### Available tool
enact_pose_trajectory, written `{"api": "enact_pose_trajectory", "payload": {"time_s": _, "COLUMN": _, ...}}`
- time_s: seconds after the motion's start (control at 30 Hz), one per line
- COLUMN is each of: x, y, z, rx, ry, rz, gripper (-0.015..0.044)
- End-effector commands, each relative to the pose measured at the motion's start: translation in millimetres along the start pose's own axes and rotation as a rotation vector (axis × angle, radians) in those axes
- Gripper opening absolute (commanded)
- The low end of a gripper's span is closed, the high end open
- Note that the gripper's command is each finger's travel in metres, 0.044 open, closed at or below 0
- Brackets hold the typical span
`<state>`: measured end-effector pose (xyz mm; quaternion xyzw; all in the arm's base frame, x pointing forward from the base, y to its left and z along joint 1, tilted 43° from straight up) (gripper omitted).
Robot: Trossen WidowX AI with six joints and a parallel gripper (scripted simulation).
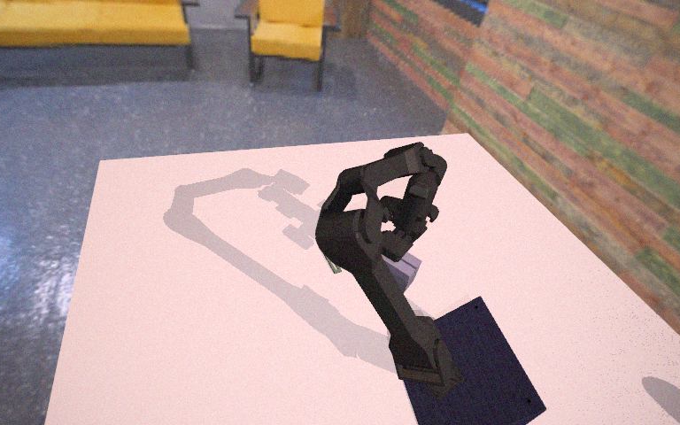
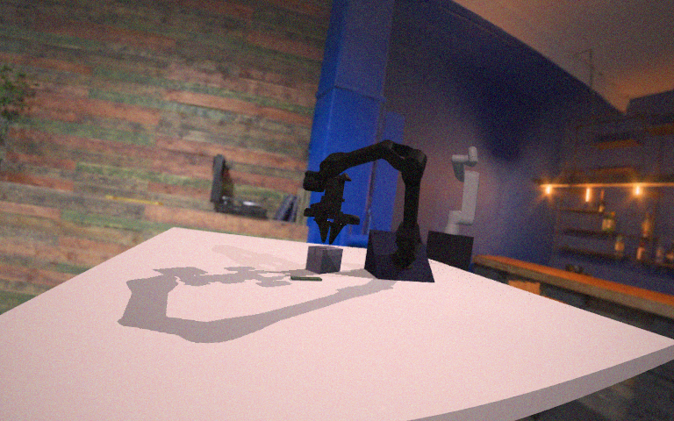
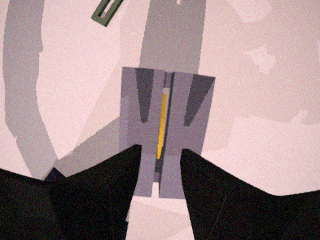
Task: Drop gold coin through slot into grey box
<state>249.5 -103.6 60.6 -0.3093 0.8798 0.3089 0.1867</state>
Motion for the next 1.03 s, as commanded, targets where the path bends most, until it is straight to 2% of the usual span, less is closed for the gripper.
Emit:
{"api": "enact_pose_trajectory", "payload": {"time_s": 0.0, "x": 0, "y": 0, "z": 0, "rx": 0.001, "ry": 0.0, "rz": -0.002, "gripper": 0.0161}}
{"api": "enact_pose_trajectory", "payload": {"time_s": 0.2, "x": 0, "y": 0, "z": 0, "rx": 0.001, "ry": 0.0, "rz": -0.002, "gripper": 0.0161}}
{"api": "enact_pose_trajectory", "payload": {"time_s": 0.5, "x": 0, "y": 0, "z": -21, "rx": 0.001, "ry": 0.001, "rz": 0.0, "gripper": 0.0397}}
{"api": "enact_pose_trajectory", "payload": {"time_s": 0.57, "x": 1, "y": 1, "z": -40, "rx": 0.0, "ry": 0.0, "rz": 0.002, "gripper": 0.044}}
{"api": "enact_pose_trajectory", "payload": {"time_s": 0.67, "x": 1, "y": 4, "z": -62, "rx": -0.004, "ry": -0.002, "rz": 0.005, "gripper": 0.044}}
{"api": "enact_pose_trajectory", "payload": {"time_s": 1.0, "x": 1, "y": 4, "z": -62, "rx": -0.004, "ry": -0.002, "rz": 0.005, "gripper": 0.044}}
Point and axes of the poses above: the point midway between the two fingers, 35 mm back from their tips, its own z axis out along the fingers, its own y axis across the jaws, x = y × z, the point moved 1 cm from there along -z, back along the fingers, and after that the axes turned 9 degrees about -z, right-handed, at the moved point
